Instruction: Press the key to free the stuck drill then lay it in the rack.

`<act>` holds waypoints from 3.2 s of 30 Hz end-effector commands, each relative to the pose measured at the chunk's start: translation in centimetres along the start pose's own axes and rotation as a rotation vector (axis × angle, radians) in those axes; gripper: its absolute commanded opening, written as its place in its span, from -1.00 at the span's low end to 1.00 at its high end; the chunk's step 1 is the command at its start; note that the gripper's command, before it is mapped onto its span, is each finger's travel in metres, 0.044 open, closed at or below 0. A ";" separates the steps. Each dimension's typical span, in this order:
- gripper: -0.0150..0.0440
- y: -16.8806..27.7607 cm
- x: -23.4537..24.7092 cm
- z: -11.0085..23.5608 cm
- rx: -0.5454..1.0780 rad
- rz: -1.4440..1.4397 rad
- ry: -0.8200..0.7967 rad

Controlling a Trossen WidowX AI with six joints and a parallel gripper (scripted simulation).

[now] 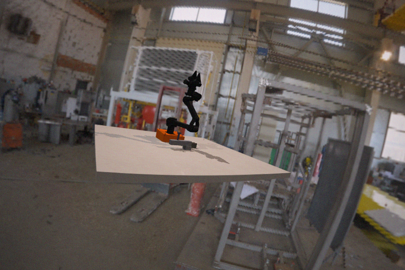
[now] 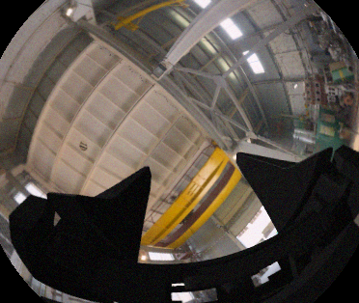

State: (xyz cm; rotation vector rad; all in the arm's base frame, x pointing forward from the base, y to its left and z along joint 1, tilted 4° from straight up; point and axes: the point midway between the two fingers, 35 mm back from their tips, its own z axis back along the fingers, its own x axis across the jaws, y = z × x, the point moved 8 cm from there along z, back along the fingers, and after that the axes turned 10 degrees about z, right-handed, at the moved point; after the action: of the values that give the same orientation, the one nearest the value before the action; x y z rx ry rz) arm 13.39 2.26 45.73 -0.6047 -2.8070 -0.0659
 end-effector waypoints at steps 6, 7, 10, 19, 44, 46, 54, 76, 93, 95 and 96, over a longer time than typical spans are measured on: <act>0.33 0.0 0.0 0.0 0.000 0.000 0.000; 0.24 0.0 0.0 0.0 0.000 0.000 0.000; -0.03 -0.1 0.8 -0.1 -0.012 -0.050 -0.027; -0.49 -5.4 9.5 -0.8 -0.197 -0.708 -0.360; -0.49 -26.0 -0.2 4.5 -1.259 -2.081 -1.196; -0.49 -26.2 -2.4 5.2 -1.382 -2.118 -1.254; -0.49 -24.5 -11.5 8.5 -1.958 -2.063 -1.536; -0.49 -5.2 -23.6 19.3 -2.930 -0.505 -1.556; -0.49 -5.1 -24.0 20.2 -2.930 -0.505 -1.556; -0.49 -5.0 -24.0 20.3 -2.930 -0.504 -1.556; -0.49 -5.1 -24.0 20.4 -2.930 -0.504 -1.556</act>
State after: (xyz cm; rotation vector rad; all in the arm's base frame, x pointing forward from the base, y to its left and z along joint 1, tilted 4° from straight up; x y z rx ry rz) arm 27.22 -9.83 20.36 -0.1058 -0.0813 1.7391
